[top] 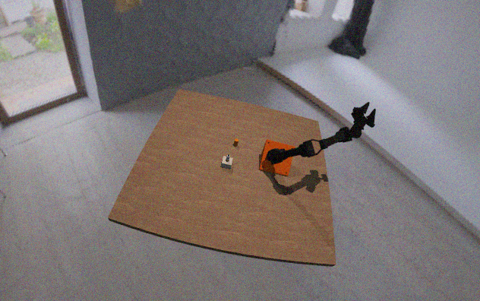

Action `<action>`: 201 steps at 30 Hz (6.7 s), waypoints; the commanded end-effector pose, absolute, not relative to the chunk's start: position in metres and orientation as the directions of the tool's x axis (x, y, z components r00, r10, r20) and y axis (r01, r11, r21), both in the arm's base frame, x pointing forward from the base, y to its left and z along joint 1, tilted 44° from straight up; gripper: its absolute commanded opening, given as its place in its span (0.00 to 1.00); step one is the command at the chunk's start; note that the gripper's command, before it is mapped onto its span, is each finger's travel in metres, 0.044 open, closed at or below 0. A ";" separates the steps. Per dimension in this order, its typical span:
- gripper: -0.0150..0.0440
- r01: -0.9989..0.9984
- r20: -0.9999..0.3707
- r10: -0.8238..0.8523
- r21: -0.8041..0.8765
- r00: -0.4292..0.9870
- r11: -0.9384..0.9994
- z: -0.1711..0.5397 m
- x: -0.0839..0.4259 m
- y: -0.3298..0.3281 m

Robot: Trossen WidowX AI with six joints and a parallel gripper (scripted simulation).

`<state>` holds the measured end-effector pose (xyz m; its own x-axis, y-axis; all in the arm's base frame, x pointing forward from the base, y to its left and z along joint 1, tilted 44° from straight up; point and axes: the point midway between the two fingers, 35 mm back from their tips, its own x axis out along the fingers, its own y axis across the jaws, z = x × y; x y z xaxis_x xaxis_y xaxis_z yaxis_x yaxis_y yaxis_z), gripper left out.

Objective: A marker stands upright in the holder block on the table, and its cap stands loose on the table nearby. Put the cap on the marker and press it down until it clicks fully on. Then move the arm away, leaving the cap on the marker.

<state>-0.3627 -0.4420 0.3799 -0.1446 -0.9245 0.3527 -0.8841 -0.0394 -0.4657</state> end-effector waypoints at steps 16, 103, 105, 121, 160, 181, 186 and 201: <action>0.66 -0.459 0.027 -0.995 -0.886 0.096 -0.069 0.279 -0.208 -0.553; 0.66 -0.156 -0.731 0.675 0.682 -0.102 0.715 -0.067 0.264 -0.035; 0.66 -0.156 -0.731 0.675 0.682 -0.102 0.715 -0.069 0.263 -0.033; 0.66 -0.156 -0.730 0.676 0.683 -0.102 0.714 -0.088 0.260 -0.015; 0.25 -0.155 -0.731 0.674 0.682 -0.103 0.715 -0.048 0.264 -0.054; 0.25 -0.153 -0.737 0.669 0.675 -0.100 0.721 0.025 0.283 -0.014; 0.25 -0.153 -0.736 0.669 0.676 -0.100 0.721 0.044 0.284 -0.002; 0.25 -0.153 -0.730 0.675 0.682 -0.102 0.715 0.100 0.278 0.035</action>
<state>0.2794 0.0271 0.0876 -0.1055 0.6719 -0.7331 -0.1527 0.7176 0.6795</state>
